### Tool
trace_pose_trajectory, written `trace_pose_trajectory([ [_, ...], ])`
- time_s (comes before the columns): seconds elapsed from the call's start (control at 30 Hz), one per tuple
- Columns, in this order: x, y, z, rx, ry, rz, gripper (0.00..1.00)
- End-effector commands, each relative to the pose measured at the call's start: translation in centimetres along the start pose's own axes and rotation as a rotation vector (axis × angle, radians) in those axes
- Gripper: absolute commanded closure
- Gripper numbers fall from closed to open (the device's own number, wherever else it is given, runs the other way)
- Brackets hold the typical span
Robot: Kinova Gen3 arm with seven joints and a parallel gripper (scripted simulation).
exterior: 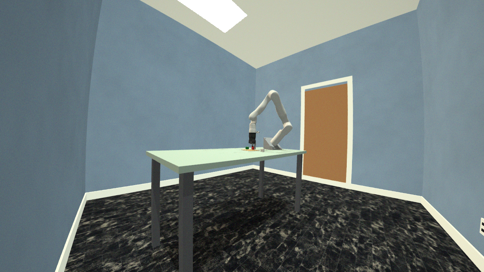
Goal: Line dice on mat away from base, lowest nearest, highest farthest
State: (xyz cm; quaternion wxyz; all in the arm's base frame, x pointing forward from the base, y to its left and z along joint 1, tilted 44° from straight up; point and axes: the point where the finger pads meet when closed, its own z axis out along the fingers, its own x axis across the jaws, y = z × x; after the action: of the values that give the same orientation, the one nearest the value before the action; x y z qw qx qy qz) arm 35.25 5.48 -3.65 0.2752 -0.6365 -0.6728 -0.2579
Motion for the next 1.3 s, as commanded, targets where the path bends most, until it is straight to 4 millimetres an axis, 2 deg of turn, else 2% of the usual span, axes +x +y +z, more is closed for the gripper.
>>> trace_pose_trajectory([
  [0.0,-0.04,0.05,-0.07,-0.002,-0.001,0.0,0.43],
  [1.27,-0.04,0.05,0.31,-0.002,-0.001,0.0,0.43],
])
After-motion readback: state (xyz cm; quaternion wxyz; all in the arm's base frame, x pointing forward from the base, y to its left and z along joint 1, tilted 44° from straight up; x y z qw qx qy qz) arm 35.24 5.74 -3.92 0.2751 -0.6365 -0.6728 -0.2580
